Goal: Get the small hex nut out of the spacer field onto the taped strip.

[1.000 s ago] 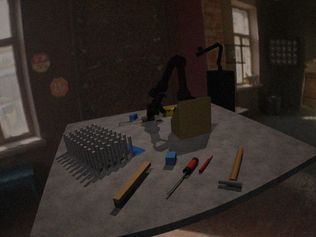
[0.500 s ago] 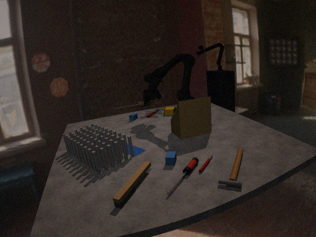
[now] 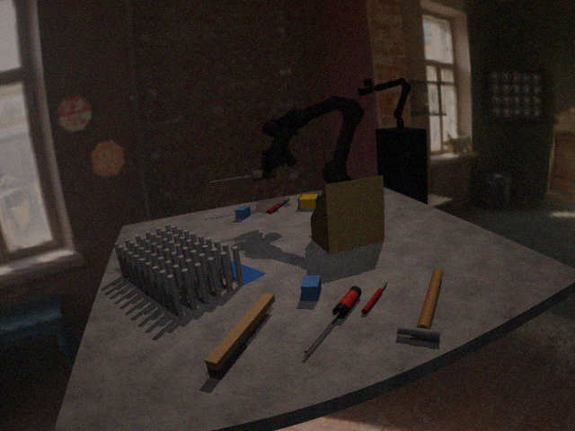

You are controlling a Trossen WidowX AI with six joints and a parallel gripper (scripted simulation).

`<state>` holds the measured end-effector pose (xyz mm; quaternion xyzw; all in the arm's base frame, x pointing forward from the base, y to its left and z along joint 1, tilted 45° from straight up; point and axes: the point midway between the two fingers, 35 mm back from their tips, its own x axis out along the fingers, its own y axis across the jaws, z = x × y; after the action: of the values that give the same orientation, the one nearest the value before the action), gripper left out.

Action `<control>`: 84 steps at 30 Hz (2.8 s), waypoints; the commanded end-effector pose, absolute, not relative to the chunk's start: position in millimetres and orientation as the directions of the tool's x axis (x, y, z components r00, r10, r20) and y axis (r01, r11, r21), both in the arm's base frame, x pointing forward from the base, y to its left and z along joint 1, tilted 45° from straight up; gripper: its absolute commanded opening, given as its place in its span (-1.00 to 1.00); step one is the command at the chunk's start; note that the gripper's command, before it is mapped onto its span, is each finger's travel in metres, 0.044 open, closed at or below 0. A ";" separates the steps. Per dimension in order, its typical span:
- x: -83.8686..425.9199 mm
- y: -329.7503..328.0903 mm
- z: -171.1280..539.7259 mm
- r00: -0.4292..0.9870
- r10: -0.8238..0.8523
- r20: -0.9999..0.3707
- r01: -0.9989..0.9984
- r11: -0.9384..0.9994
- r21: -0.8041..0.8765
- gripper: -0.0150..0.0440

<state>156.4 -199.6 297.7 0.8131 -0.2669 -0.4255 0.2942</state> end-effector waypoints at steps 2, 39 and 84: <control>172.3 -195.4 287.3 0.509 -0.647 -0.568 -0.135 -0.712 0.690 -0.49; 284.5 -103.4 193.9 0.466 -0.452 -0.761 0.341 -0.702 0.625 -0.49; 283.9 -197.1 71.3 0.456 -0.455 -0.765 0.397 -0.665 0.632 -0.49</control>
<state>282.1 -197.9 73.4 0.7486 -0.0234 -0.5221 0.4080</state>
